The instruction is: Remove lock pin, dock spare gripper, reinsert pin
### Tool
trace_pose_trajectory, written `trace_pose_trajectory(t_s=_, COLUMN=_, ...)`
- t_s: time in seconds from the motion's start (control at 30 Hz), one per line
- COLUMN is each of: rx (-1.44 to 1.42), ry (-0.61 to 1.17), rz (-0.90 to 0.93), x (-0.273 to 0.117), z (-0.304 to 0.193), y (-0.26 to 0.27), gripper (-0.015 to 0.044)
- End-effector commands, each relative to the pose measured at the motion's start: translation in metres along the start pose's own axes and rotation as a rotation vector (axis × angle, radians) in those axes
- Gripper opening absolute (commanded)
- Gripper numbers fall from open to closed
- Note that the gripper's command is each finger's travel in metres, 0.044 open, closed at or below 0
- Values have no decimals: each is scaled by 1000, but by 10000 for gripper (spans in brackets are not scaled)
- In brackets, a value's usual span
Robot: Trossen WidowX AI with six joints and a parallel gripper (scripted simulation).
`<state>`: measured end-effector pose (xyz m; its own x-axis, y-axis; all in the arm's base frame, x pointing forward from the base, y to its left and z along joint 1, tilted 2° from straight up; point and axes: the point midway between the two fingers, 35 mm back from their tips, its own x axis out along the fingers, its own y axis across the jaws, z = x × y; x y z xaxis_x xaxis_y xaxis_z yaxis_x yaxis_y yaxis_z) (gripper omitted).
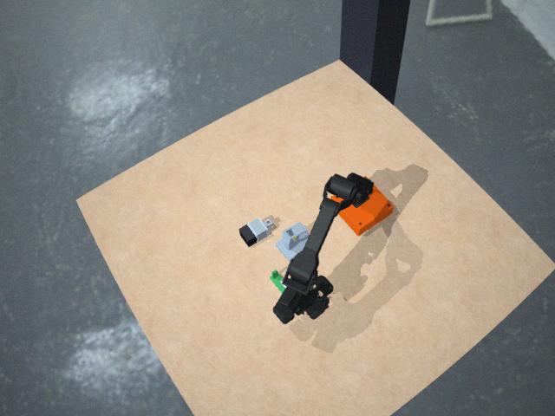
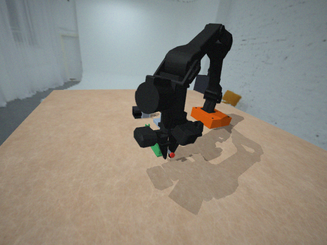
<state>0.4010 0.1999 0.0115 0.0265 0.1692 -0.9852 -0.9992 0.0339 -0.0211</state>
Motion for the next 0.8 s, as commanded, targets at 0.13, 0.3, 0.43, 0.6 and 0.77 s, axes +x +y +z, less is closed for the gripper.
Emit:
trace_pose_trajectory(t_s=0.13, rx=0, ry=0, rz=0, x=0, z=0, y=0, gripper=200)
trace_pose_trajectory(t_s=0.3, rx=0, ry=0, rz=0, x=-10, z=1, y=0, gripper=200)
trace_pose_trajectory(t_s=0.43, rx=1, ry=2, rz=3, x=-19, z=2, y=0, gripper=200)
trace_pose_trajectory(t_s=0.6, rx=1, ry=0, rz=-1, x=-33, z=5, y=-1, gripper=200)
trace_pose_trajectory(t_s=0.77, rx=1, ry=-1, rz=-4, x=-46, z=7, y=-1, gripper=200)
